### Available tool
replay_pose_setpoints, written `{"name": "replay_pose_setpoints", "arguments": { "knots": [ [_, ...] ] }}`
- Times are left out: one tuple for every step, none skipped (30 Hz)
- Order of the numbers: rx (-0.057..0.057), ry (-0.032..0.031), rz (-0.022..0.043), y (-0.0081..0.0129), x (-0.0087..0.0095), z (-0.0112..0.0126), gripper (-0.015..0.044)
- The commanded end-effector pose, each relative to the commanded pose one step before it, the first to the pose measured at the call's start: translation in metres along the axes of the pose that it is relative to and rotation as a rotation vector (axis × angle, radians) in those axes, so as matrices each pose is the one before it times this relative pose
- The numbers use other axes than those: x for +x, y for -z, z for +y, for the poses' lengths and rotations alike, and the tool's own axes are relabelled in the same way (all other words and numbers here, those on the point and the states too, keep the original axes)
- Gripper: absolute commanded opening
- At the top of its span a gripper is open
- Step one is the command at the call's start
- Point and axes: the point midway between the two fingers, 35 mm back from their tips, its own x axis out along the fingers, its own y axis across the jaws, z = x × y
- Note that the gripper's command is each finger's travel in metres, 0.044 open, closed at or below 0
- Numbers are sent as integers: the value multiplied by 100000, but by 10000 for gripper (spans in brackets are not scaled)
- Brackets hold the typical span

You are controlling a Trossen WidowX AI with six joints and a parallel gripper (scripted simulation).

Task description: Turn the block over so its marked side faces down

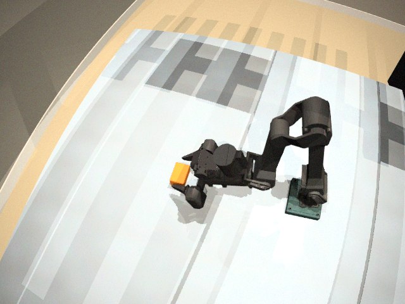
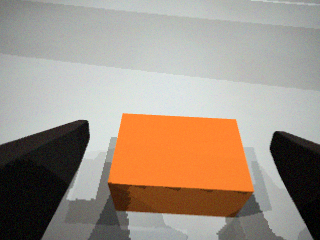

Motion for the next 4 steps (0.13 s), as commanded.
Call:
{"name": "replay_pose_setpoints", "arguments": {
  "knots": [
    [264,290,-174,-30,-9,-41,440],
    [0,0,0,0,0,0,440],
    [0,0,0,0,0,0,440],
    [0,0,0,0,0,0,440]
  ]
}}
